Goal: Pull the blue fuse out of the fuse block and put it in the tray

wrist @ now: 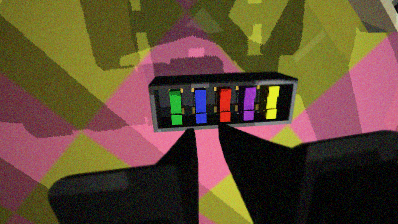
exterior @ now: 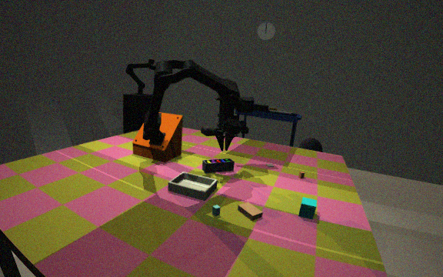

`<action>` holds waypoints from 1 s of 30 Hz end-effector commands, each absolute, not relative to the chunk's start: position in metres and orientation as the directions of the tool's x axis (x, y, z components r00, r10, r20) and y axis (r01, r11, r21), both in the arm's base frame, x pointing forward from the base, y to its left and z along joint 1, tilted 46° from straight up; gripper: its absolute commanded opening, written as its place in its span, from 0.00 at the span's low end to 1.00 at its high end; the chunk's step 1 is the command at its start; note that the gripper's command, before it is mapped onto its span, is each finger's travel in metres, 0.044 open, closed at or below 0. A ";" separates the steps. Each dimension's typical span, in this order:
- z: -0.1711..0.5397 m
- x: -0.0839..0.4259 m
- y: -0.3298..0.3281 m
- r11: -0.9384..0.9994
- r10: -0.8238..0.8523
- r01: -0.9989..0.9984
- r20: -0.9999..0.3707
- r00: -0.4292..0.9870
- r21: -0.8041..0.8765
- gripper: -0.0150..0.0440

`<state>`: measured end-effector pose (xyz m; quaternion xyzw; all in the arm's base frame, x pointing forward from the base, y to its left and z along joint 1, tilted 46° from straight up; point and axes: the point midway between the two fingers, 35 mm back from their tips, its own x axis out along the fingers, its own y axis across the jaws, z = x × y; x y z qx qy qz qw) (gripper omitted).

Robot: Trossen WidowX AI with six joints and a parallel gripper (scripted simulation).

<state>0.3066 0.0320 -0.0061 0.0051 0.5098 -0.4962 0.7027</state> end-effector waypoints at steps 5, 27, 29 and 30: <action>-0.010 0.309 0.025 0.457 -0.707 0.740 -0.706 -0.035 -0.494 0.38; -0.024 0.308 0.012 0.457 -0.707 0.740 -0.706 -0.034 -0.494 0.38; -0.026 0.308 0.010 0.457 -0.707 0.740 -0.706 -0.034 -0.494 0.38; -0.026 0.308 0.010 0.457 -0.707 0.740 -0.706 -0.034 -0.494 0.38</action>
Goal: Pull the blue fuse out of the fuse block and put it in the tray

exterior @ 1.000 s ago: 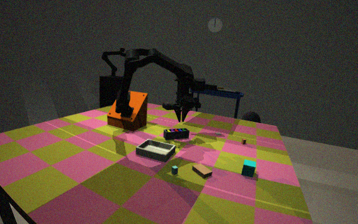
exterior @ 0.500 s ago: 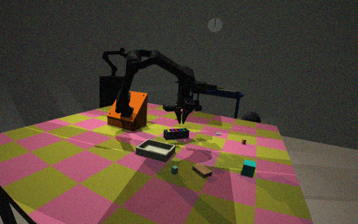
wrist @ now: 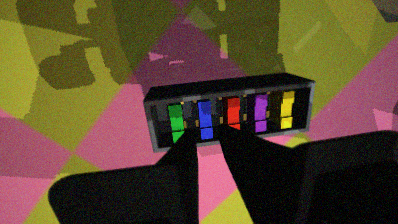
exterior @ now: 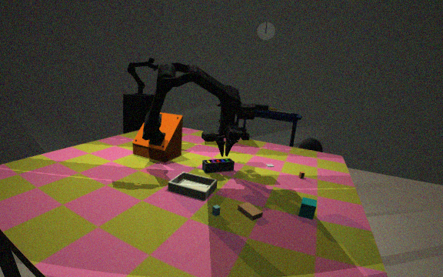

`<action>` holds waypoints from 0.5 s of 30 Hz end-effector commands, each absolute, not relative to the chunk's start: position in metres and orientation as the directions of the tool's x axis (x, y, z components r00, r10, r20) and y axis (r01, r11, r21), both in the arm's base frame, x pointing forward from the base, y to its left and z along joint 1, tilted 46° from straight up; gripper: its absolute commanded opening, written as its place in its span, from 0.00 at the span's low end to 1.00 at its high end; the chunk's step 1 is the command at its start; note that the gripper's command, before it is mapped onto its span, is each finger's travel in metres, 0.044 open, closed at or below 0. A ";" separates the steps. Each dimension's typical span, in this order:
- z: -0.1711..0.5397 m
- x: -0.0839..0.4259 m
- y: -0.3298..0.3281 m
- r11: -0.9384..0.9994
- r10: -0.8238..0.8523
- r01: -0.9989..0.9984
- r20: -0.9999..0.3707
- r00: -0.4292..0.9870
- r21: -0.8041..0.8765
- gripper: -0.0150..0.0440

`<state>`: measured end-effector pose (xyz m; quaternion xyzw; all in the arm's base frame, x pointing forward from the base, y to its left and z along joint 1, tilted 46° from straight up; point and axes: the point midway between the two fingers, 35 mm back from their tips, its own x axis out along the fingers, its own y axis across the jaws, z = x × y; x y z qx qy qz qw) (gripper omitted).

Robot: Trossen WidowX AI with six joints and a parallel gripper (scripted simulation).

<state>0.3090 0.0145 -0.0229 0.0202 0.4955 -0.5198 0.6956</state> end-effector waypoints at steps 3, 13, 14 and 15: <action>-0.028 0.307 0.008 0.457 -0.708 0.740 -0.706 -0.034 -0.494 0.38; -0.032 0.307 0.003 0.456 -0.708 0.740 -0.705 -0.034 -0.494 0.38; -0.032 0.307 0.003 0.456 -0.708 0.740 -0.705 -0.034 -0.494 0.38; -0.032 0.307 0.003 0.456 -0.708 0.740 -0.705 -0.034 -0.494 0.38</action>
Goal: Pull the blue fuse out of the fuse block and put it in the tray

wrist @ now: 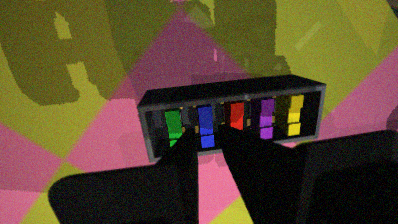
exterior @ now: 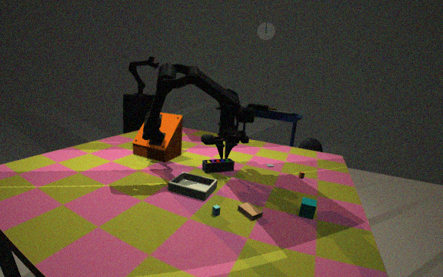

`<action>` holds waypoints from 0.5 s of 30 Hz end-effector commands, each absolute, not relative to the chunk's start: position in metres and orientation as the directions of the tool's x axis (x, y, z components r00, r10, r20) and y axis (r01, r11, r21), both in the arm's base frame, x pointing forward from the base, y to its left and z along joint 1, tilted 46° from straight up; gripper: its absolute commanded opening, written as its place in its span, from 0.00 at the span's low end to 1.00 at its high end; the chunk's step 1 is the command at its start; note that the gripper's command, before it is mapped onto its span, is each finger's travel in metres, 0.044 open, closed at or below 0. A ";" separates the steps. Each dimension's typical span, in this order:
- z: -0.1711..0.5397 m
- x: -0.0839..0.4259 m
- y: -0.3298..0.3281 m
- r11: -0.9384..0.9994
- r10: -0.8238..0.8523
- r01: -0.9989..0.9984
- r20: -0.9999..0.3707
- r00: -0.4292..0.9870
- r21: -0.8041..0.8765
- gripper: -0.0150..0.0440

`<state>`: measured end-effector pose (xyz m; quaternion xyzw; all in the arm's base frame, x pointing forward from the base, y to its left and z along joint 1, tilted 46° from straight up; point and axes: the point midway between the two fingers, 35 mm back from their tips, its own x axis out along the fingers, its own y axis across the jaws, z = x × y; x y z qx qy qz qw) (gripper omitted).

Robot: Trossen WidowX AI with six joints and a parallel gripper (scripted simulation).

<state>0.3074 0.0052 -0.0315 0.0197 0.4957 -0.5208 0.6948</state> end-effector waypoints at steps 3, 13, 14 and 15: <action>-0.032 0.307 0.003 0.456 -0.708 0.740 -0.705 -0.034 -0.494 0.38; -0.035 0.307 0.000 0.456 -0.708 0.740 -0.705 -0.034 -0.494 0.38; -0.036 0.306 0.000 0.456 -0.708 0.740 -0.705 -0.034 -0.494 0.38; -0.037 0.306 -0.001 0.456 -0.708 0.740 -0.705 -0.034 -0.494 0.38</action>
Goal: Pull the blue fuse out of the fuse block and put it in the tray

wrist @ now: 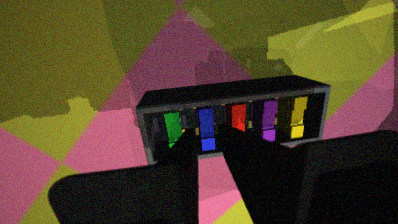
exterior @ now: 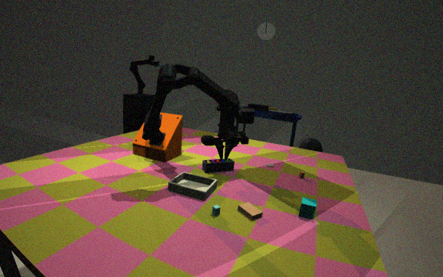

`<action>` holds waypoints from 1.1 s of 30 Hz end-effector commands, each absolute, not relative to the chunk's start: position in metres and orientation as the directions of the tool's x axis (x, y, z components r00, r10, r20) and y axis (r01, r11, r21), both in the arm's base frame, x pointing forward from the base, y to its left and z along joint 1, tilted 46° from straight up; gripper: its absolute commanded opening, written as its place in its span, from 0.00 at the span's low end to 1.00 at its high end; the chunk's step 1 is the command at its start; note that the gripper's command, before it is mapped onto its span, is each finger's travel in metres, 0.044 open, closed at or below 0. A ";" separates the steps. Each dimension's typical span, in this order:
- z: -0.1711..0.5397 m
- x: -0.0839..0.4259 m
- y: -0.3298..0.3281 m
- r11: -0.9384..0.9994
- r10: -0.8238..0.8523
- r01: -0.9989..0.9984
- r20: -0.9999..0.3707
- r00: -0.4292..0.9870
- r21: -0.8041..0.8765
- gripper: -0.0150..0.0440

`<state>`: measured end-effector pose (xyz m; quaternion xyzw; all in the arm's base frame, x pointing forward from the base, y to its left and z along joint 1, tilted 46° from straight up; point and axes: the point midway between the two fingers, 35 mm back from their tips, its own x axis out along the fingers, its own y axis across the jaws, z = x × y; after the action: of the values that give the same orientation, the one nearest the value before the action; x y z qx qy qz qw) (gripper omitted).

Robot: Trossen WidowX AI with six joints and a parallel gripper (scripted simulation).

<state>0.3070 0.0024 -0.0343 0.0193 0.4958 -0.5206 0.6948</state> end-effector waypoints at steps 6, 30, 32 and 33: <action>-0.039 0.306 -0.004 0.456 -0.708 0.740 -0.705 -0.034 -0.494 0.38; -0.038 0.306 -0.002 0.456 -0.705 0.742 -0.708 -0.036 -0.491 0.25; -0.038 0.307 -0.001 0.456 -0.705 0.742 -0.708 -0.035 -0.491 0.25; -0.037 0.307 -0.001 0.456 -0.705 0.742 -0.708 -0.035 -0.491 0.25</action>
<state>0.3063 -0.0023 -0.0387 0.0179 0.4965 -0.5208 0.6942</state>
